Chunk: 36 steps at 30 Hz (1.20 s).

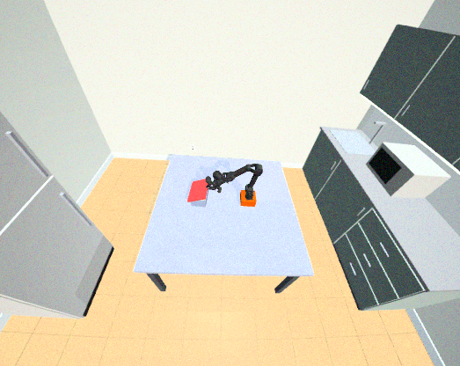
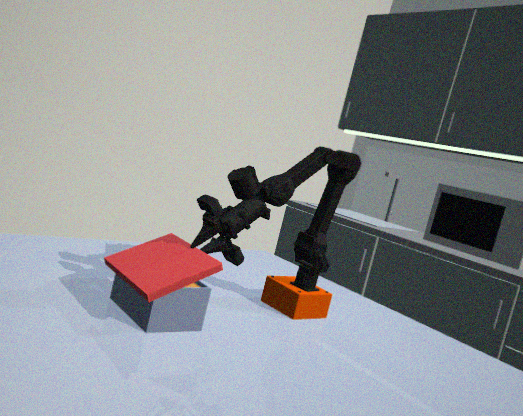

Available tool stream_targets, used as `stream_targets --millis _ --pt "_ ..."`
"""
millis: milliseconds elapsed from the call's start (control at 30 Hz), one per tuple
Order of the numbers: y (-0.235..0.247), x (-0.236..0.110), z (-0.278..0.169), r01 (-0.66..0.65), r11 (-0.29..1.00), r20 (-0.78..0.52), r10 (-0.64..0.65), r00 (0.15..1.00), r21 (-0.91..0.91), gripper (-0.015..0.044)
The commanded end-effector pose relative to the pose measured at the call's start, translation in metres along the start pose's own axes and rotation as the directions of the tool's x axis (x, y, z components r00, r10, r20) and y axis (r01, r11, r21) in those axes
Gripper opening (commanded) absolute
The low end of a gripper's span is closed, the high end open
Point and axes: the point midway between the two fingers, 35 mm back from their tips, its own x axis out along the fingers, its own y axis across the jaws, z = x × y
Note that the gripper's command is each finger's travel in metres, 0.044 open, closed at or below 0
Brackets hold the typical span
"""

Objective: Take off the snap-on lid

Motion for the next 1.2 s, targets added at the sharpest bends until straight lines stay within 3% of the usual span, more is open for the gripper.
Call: stream_targets --millis 0,1167 --pt "0.014 -0.004 0.000 -0.021 1.000 0.000 0.021 1.000 -0.004 0.0000" --pt "0.062 -0.019 0.000 -0.023 1.000 0.000 0.023 1.000 -0.004 0.0000"
